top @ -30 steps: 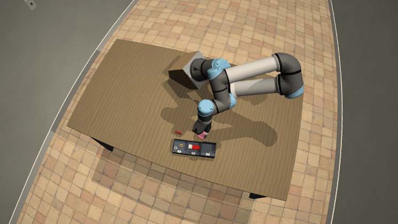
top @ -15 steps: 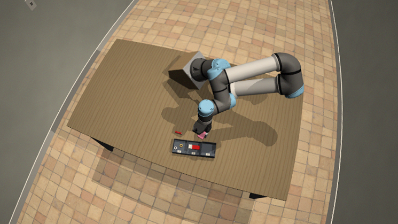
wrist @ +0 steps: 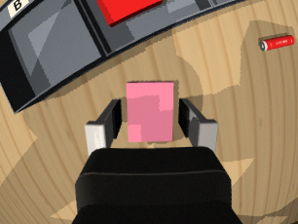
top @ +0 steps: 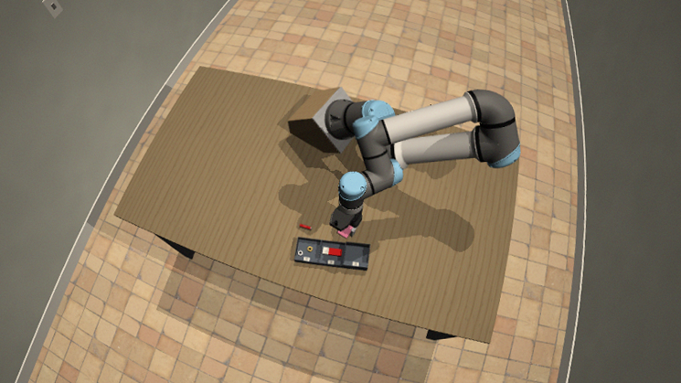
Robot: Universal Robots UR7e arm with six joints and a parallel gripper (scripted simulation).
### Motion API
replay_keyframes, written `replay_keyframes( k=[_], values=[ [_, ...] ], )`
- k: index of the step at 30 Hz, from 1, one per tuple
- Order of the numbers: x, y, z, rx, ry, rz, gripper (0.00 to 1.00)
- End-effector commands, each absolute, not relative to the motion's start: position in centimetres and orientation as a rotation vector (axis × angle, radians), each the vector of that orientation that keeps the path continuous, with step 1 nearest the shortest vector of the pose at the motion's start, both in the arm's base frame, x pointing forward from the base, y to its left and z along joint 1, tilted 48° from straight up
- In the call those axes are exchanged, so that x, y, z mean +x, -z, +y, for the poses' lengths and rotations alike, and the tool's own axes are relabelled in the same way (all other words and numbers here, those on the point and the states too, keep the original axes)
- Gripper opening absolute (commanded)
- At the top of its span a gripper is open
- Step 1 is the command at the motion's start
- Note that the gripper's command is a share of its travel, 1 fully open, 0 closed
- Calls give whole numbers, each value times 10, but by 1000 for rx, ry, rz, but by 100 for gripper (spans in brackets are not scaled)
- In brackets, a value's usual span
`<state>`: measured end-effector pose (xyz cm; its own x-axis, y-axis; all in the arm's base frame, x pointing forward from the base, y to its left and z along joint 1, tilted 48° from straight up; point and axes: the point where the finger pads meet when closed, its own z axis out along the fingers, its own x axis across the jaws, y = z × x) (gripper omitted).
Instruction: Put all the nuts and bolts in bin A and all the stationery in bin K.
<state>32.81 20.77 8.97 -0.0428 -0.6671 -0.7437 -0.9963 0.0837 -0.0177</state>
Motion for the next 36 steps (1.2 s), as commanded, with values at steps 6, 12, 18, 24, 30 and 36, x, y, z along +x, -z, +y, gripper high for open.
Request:
replay_keyframes(
  k=[6, 12, 18, 24, 30, 36],
  values=[
    [329, -90, 208, -1644, -713, 1773, 70],
    [329, -90, 208, -1644, -713, 1773, 70],
    [329, -90, 208, -1644, -713, 1773, 70],
    [329, -90, 208, -1644, -713, 1773, 70],
    [329, -90, 208, -1644, -713, 1773, 70],
    [328, -92, 205, -1644, -713, 1774, 70]
  ],
)
